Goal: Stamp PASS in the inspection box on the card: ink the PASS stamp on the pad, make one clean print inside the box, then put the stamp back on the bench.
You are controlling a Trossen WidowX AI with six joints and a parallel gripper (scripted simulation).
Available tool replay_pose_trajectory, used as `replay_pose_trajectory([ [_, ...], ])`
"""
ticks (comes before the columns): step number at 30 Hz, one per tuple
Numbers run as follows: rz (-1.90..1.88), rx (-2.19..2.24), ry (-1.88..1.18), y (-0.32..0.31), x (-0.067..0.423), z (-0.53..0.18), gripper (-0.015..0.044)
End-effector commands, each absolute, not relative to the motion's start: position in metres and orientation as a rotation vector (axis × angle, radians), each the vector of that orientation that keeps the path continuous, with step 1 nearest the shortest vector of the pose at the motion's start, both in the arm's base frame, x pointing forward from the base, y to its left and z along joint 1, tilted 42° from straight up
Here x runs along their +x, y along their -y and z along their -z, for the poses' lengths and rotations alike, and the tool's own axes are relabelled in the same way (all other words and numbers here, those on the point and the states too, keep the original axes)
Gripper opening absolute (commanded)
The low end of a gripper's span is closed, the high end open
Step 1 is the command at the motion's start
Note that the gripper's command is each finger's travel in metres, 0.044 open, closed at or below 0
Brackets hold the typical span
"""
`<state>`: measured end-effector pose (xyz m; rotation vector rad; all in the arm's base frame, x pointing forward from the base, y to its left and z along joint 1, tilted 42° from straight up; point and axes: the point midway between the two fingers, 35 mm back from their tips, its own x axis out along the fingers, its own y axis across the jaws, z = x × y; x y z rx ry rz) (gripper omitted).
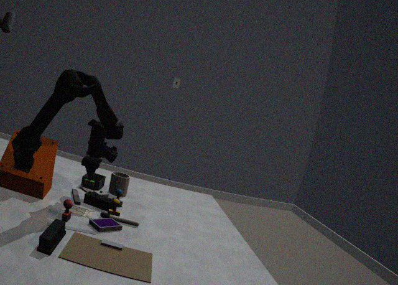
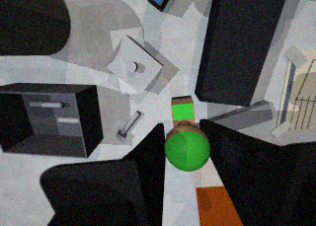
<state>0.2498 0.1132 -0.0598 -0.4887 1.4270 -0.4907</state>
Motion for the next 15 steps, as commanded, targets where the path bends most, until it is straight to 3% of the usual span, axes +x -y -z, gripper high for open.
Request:
replay_pose_trajectory([
  [1,0.488,-0.478,-1.427,-0.1155,0.2498,0.057,0.0],
  [15,0.481,-0.472,-1.429,-0.1194,0.2488,0.0512,0.0],
])
